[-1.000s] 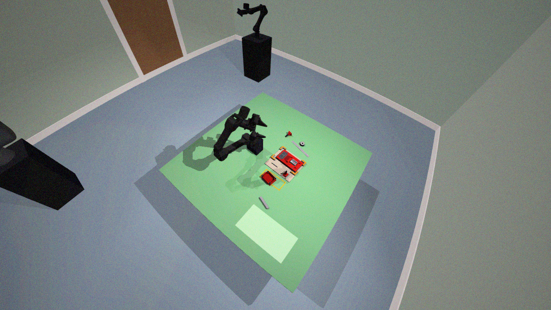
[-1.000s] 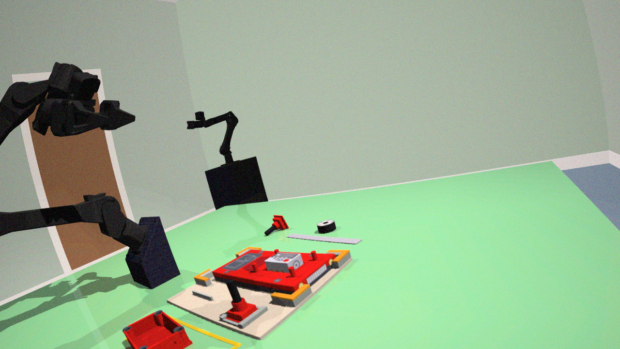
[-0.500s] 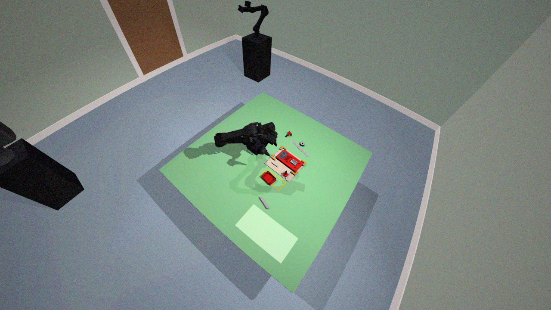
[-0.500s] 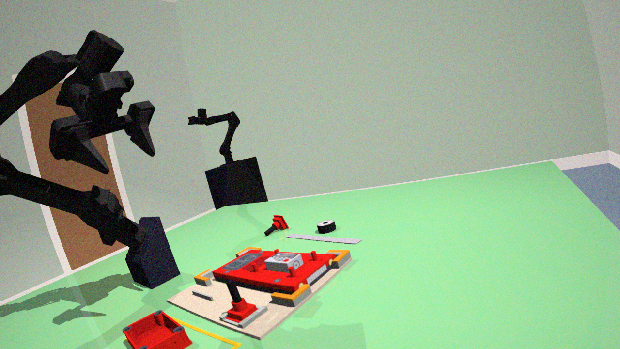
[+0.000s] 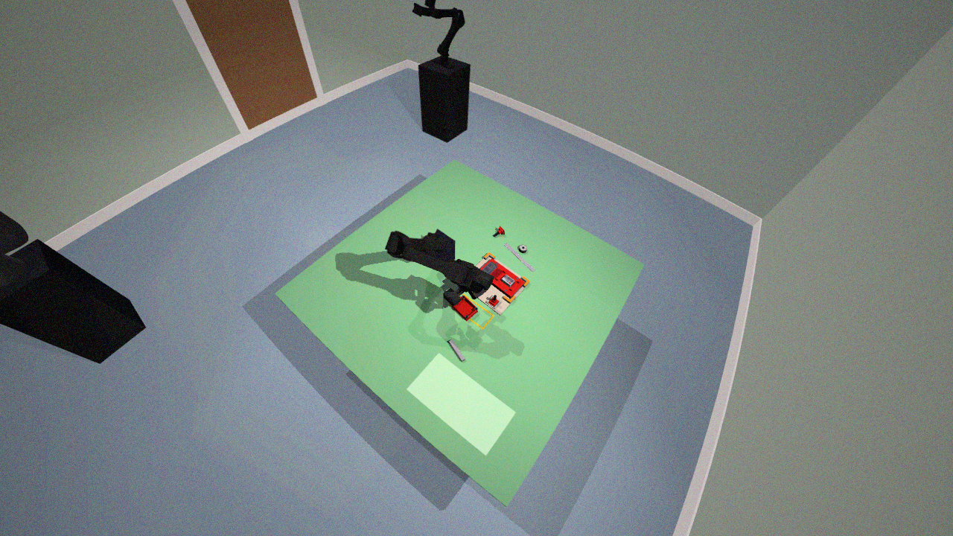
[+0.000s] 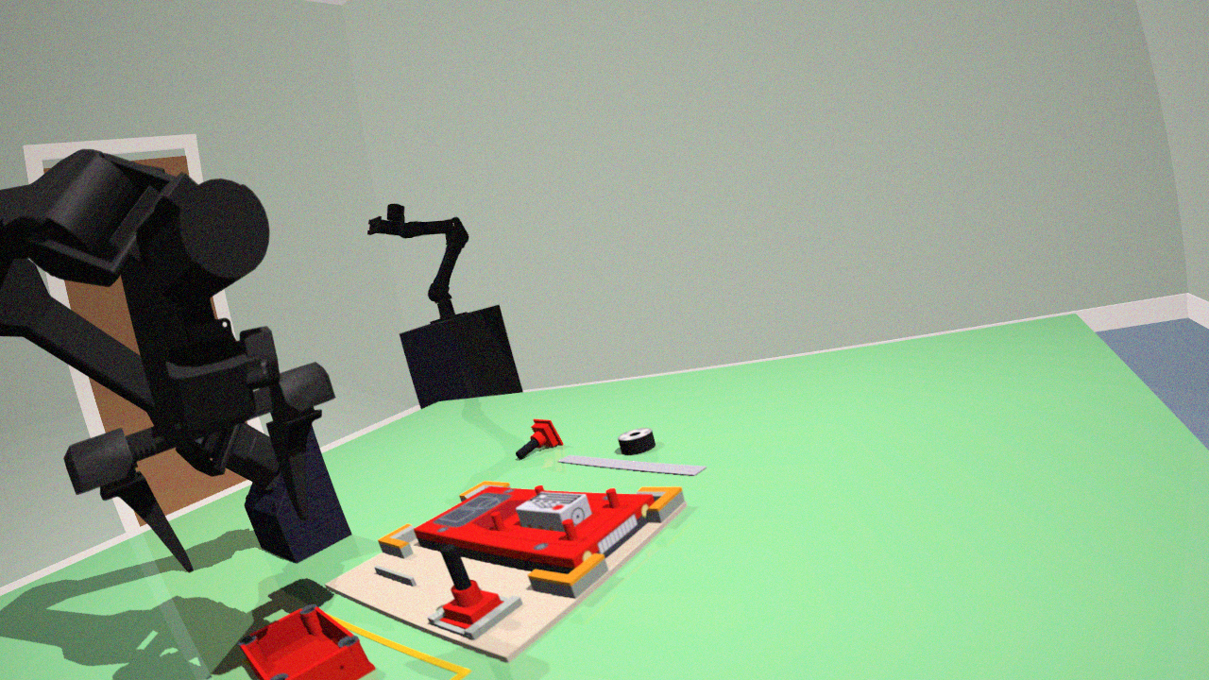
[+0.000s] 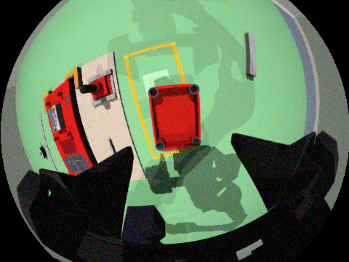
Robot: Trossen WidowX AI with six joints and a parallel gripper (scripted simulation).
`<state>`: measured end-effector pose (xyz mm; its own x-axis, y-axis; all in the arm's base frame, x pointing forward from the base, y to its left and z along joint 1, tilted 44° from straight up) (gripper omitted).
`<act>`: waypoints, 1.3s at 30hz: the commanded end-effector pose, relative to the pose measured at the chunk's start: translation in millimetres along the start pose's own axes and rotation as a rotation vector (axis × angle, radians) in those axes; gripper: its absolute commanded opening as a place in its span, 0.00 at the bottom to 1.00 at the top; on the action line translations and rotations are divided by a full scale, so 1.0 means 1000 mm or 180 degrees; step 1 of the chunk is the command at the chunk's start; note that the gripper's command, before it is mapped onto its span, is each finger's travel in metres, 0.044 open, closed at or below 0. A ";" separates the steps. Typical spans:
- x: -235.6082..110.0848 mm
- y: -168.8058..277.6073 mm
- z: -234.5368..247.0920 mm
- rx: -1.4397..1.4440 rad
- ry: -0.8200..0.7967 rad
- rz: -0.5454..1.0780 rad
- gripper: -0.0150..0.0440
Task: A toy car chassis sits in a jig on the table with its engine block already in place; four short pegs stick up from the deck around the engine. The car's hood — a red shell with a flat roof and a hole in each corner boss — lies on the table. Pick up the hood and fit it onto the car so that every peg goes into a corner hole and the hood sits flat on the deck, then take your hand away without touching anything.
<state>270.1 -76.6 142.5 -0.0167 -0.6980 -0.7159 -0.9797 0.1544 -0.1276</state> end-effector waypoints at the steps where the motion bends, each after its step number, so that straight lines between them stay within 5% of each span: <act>1: 0.008 -0.003 -0.004 0.0040 0.0014 0.0079 1.00; 39: 0.043 -0.005 -0.001 0.0041 0.0010 0.0078 1.00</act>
<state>275.2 -105.0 116.5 -0.0361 -0.6937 -0.7193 -0.9756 0.1805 -0.1251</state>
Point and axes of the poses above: the point midway between the two fingers, 35 mm back from their tips, its own x axis out along the fingers, its own z axis across the jaws, y = z × x, the point moved 2 cm from there along -x, back along the fingers, and after that the axes turned 2 degrees about x, right-handed, at the moved point
